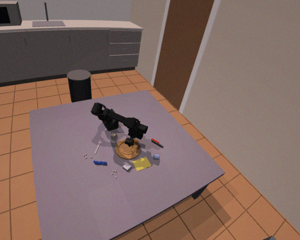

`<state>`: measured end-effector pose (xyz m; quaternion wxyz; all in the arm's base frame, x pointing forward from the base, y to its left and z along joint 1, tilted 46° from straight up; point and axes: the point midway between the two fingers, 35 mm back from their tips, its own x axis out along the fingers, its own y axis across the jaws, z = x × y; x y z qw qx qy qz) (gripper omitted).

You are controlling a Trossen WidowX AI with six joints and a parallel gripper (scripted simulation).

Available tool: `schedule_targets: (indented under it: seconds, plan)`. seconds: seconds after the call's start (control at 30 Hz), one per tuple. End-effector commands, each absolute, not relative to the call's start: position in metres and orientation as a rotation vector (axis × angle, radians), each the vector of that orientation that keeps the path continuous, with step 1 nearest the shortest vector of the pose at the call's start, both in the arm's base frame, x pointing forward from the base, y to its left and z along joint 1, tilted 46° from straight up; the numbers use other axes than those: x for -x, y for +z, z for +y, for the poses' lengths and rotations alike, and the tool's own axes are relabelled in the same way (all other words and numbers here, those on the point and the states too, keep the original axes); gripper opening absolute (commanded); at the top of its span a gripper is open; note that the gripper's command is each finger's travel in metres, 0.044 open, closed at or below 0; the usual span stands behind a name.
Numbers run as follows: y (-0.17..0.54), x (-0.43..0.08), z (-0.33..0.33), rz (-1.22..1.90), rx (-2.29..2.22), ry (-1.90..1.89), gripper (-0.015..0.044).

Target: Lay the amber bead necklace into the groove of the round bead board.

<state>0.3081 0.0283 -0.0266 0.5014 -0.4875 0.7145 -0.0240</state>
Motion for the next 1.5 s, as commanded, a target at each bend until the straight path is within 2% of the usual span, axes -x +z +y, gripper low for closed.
schedule_targets:
  seconds: [0.0,0.03,0.43,1.47]
  plan:
    - [-0.026,-0.308,0.029,1.727,1.17,-0.061,0.044]
    - [-0.026,-0.308,0.029,1.727,1.17,-0.061,0.044]
    - [-0.024,-0.325,0.033,1.382,0.41,-0.825,0.0125]
    - [-0.034,-0.327,0.024,1.348,0.355,-0.863,0.012]
